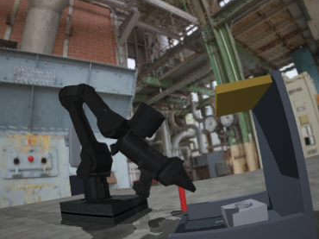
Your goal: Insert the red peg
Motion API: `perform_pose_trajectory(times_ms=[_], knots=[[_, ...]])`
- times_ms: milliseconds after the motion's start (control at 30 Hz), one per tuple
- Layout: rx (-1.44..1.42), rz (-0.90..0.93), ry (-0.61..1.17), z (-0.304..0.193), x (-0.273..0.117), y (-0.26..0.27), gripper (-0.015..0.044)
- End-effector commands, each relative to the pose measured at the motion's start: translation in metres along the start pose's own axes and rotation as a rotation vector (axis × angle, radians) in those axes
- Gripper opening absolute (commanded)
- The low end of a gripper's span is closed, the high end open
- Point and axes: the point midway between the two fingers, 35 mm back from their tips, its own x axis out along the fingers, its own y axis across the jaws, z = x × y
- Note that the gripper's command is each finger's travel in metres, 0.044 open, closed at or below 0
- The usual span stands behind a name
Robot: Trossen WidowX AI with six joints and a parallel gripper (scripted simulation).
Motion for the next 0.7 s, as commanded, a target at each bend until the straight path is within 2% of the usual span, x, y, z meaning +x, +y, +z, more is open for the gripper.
perform_pose_trajectory(times_ms=[0, 33, 267, 433, 667], knots=[[0.006, 0.001, -0.006, 0.0035, 0.0010, -0.0006, 0.0220], [0.006, 0.001, -0.006, 0.0035, 0.0010, -0.0006, 0.0220], [0.001, -0.001, -0.001, 0.0007, 0.0003, -0.0002, 0.0036], [0.001, -0.001, -0.001, 0.0007, 0.0003, -0.0002, 0.0003], [0.001, 0.000, -0.001, -0.0032, -0.0024, 0.0004, 0.0000]])
